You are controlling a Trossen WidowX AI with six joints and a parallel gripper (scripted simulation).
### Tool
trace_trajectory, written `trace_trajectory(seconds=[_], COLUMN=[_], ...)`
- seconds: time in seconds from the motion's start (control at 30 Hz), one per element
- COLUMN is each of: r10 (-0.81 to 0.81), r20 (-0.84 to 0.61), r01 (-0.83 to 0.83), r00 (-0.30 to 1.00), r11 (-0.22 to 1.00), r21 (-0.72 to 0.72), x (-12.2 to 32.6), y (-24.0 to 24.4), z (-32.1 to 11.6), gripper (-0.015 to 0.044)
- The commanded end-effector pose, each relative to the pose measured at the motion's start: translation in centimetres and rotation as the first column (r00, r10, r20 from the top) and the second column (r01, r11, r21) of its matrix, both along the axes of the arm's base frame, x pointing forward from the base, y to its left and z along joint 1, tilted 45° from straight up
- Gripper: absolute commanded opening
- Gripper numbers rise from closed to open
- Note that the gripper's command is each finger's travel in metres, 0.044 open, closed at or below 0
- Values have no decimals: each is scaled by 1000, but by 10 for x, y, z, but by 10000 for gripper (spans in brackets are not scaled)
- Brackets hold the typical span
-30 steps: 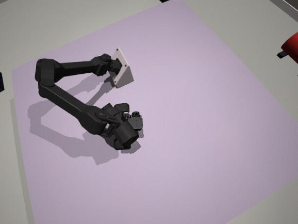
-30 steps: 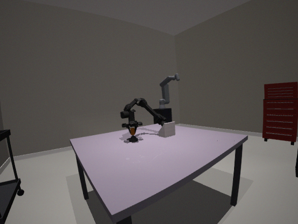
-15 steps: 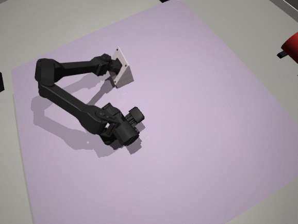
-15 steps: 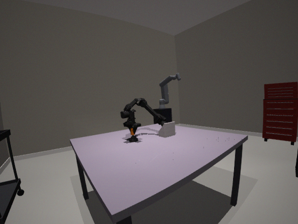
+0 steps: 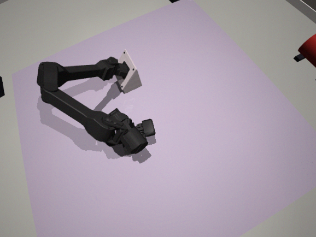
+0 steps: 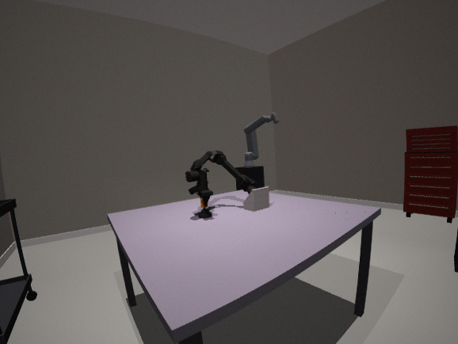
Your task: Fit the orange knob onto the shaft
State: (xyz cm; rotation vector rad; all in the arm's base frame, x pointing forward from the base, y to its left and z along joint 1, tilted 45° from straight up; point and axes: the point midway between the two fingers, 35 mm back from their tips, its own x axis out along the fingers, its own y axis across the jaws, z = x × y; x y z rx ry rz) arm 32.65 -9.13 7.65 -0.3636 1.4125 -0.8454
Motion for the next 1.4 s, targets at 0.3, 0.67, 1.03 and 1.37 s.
trace_trajectory(seconds=[0.3, 0.67, 1.03, 1.37], r10=[-3, -91, -149, -149], r20=[7, 95, 154, 154], r01=[3, 92, 152, 152], r00=[1000, 991, 977, 977], r11=[1000, 996, 988, 988], r21=[-5, -8, -6, -6], x=[0, 1, 2, 0], y=[-1, 1, 0, -1], z=[1, 6, 2, 0], gripper=[0, 0, 0, 0])
